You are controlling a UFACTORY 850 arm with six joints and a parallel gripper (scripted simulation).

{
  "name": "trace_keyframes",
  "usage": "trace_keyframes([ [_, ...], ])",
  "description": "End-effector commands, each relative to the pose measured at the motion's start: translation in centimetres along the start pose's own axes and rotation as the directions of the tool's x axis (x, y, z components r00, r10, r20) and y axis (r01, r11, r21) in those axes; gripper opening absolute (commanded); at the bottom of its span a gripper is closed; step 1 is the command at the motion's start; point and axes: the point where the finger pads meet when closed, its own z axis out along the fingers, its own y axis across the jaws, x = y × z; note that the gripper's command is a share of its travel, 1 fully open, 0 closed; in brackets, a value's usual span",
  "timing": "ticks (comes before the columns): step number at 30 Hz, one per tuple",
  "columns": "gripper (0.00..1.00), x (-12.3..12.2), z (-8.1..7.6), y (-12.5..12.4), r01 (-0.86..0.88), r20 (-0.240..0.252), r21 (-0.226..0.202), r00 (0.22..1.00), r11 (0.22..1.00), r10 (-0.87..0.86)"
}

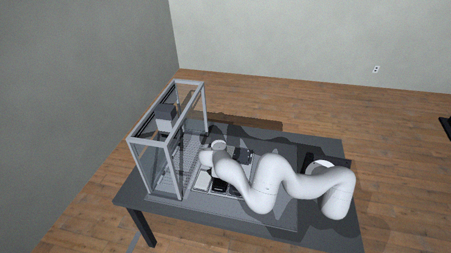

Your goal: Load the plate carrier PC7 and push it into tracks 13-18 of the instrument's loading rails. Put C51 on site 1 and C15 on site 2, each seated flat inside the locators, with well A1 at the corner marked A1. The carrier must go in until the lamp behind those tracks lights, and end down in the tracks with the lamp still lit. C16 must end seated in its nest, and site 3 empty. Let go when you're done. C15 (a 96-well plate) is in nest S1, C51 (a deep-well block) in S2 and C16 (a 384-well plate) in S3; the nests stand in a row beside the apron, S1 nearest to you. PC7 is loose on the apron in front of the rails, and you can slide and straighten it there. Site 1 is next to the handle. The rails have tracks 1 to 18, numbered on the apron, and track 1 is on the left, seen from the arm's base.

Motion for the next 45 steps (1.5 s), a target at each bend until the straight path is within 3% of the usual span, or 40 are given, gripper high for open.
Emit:
trace_keyframes([
  [1,0.0,0.0,-0.4,-0.1,0.001,0.0,0.002,1.0,1.0,-0.001],
  [33,0.0,0.0,-1.8,-0.1,0.001,0.0,0.002,1.0,1.0,-0.001],
  [45,0.0,0.0,-3.5,-0.1,0.001,0.0,0.002,1.0,1.0,-0.001],
])
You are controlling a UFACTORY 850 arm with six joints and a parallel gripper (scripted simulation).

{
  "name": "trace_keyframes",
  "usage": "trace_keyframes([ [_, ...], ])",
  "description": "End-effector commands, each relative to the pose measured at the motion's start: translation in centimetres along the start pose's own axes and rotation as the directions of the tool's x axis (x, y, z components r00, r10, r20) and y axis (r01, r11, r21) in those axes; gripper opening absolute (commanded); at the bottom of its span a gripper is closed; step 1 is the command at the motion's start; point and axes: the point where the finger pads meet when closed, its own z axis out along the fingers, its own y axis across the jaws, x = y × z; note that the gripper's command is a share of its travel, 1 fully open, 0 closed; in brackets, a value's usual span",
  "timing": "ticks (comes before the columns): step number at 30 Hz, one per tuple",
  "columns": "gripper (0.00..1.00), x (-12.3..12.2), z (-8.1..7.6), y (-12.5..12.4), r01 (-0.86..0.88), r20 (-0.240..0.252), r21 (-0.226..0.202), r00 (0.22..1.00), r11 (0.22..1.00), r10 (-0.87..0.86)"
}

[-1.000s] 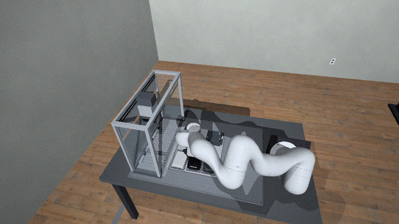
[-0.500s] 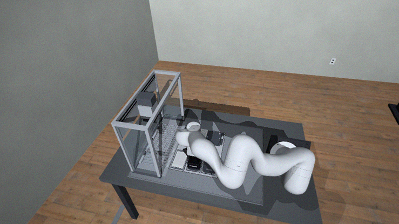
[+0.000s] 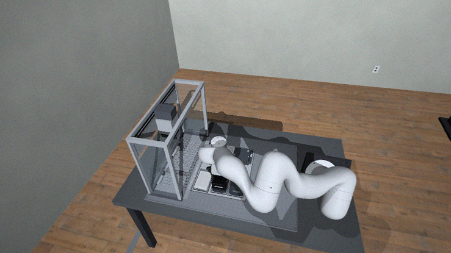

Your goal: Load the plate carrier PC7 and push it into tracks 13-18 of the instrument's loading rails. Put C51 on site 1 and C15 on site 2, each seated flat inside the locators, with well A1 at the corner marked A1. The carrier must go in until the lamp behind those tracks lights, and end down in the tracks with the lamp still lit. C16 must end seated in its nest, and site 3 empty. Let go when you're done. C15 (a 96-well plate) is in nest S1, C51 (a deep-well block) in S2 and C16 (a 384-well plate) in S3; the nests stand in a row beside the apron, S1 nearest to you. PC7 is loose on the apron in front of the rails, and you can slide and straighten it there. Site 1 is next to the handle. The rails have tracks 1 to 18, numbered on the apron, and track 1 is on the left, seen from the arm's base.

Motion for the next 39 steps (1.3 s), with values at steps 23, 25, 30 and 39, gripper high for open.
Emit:
trace_keyframes([
  [23,0.0,0.0,-4.3,-0.1,0.001,0.0,0.002,1.0,1.0,-0.001],
  [25,0.0,0.0,-4.7,-0.1,0.001,0.0,0.002,1.0,1.0,-0.001],
  [30,0.0,0.0,-5.2,-0.1,0.001,0.0,0.002,1.0,1.0,-0.001],
  [39,0.0,0.0,-6.7,-0.1,0.001,0.0,0.002,1.0,1.0,-0.001],
])
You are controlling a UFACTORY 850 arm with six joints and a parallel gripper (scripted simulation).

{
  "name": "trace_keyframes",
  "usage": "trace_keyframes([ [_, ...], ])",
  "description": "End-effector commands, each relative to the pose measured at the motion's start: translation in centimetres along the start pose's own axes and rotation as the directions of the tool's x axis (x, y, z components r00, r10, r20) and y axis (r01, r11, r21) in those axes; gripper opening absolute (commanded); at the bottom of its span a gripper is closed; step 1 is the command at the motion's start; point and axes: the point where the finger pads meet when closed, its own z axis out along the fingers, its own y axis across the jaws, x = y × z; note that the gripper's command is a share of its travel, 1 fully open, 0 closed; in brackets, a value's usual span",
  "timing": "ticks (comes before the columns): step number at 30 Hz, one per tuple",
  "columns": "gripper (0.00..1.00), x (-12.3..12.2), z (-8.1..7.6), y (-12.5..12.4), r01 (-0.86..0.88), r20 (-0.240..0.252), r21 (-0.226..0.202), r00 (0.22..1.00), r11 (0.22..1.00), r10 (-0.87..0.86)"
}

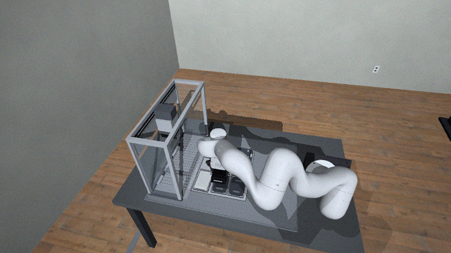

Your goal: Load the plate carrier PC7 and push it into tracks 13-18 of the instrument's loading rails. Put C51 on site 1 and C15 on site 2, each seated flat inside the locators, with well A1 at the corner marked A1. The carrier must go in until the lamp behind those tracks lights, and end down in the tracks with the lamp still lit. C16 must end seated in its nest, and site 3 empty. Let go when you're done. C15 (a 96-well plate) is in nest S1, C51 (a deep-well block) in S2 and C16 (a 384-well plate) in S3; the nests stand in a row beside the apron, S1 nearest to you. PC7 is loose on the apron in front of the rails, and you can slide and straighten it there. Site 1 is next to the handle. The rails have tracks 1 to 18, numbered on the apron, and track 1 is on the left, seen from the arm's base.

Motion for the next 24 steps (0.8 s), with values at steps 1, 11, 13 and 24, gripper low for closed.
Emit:
trace_keyframes([
  [1,0.0,0.0,-1.1,-0.1,0.001,0.0,0.001,1.0,1.0,-0.001],
  [11,0.0,0.0,-2.4,-0.1,0.001,0.0,0.001,1.0,1.0,-0.001],
  [13,0.0,0.0,-2.7,-0.1,0.001,0.0,0.002,1.0,1.0,-0.001],
  [24,0.0,0.0,-4.2,-0.1,0.001,0.0,0.001,1.0,1.0,-0.001],
])
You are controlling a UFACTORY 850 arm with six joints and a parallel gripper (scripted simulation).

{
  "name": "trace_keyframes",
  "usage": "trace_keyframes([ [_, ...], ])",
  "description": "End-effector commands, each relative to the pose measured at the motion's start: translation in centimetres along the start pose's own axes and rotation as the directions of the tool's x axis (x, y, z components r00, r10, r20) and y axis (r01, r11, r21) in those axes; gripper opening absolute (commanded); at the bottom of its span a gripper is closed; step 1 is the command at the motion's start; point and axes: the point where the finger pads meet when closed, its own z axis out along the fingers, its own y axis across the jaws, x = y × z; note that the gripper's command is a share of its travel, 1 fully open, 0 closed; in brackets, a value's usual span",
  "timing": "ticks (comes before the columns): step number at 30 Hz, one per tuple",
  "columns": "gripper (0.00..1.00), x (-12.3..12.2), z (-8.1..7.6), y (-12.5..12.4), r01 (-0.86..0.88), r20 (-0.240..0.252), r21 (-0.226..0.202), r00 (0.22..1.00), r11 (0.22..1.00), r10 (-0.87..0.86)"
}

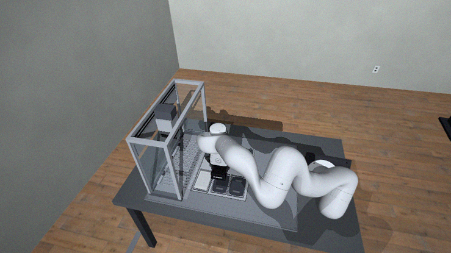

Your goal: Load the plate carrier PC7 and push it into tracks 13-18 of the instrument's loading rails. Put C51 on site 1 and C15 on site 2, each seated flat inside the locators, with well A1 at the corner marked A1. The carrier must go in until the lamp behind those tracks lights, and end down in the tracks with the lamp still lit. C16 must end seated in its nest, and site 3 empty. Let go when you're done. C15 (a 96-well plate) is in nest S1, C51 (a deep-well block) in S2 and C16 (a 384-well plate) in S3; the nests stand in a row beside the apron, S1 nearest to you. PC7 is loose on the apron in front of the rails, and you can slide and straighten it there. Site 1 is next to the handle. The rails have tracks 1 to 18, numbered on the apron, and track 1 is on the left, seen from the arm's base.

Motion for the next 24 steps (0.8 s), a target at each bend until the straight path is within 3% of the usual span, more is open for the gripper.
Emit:
trace_keyframes([
  [1,0.0,0.0,-0.6,-0.1,0.001,0.0,0.001,1.0,1.0,-0.001],
  [10,0.0,0.0,-0.6,-0.1,0.001,0.0,0.001,1.0,1.0,-0.001],
  [17,0.0,2.3,-0.6,0.8,0.166,-0.001,0.001,0.986,0.986,-0.166],
  [24,0.0,5.6,-0.6,2.1,0.39,-0.001,0.001,0.921,0.921,-0.39],
])
